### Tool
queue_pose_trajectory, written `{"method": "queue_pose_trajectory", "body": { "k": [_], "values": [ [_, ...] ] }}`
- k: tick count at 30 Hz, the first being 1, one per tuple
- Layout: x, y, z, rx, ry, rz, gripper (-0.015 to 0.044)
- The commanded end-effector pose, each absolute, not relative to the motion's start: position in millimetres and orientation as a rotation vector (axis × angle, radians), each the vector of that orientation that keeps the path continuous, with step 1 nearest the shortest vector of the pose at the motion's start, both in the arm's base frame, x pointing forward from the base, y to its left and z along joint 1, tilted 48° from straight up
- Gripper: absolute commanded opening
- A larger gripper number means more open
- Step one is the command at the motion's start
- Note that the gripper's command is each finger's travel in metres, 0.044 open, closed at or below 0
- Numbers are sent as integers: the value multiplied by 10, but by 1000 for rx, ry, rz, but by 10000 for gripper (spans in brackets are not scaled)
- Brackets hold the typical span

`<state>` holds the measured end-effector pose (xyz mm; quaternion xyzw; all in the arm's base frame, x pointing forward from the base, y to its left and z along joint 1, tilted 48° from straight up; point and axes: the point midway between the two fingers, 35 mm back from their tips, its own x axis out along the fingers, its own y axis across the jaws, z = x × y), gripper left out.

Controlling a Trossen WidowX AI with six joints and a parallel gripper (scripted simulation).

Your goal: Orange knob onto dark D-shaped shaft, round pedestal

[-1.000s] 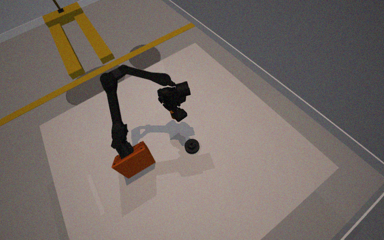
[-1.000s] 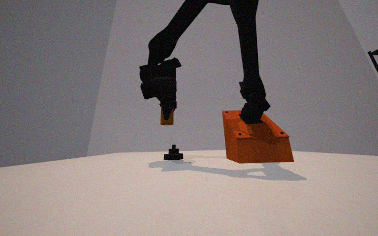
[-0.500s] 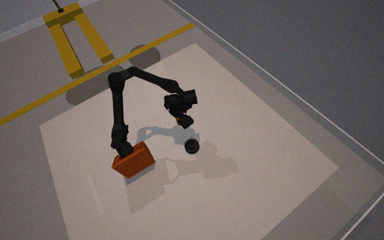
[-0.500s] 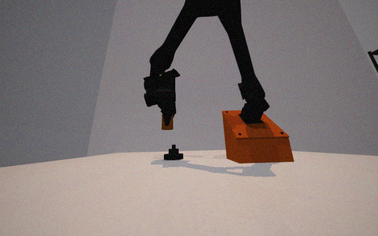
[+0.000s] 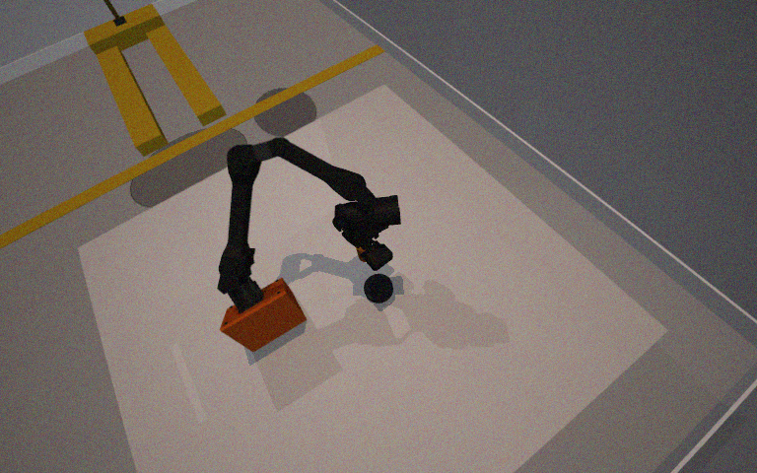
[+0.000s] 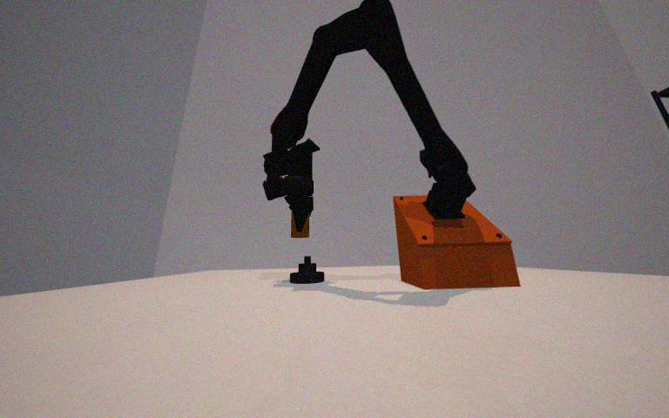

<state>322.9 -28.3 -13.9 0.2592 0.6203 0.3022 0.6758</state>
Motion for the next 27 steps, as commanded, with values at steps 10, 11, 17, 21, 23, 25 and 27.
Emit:
{"method": "queue_pose_trajectory", "body": {
  "k": [10, 11, 17, 21, 23, 25, 27],
  "values": [
    [3196, -499, -512, 574, 1385, 683, 0],
    [3189, -513, -542, 574, 1384, 684, 0],
    [3144, -589, -717, 576, 1383, 687, 0],
    [3141, -584, -749, 576, 1383, 688, 0],
    [3144, -551, -780, 576, 1383, 688, 0],
    [3148, -506, -820, 577, 1383, 688, 0],
    [3152, -449, -872, 577, 1382, 688, 0]
  ]
}}
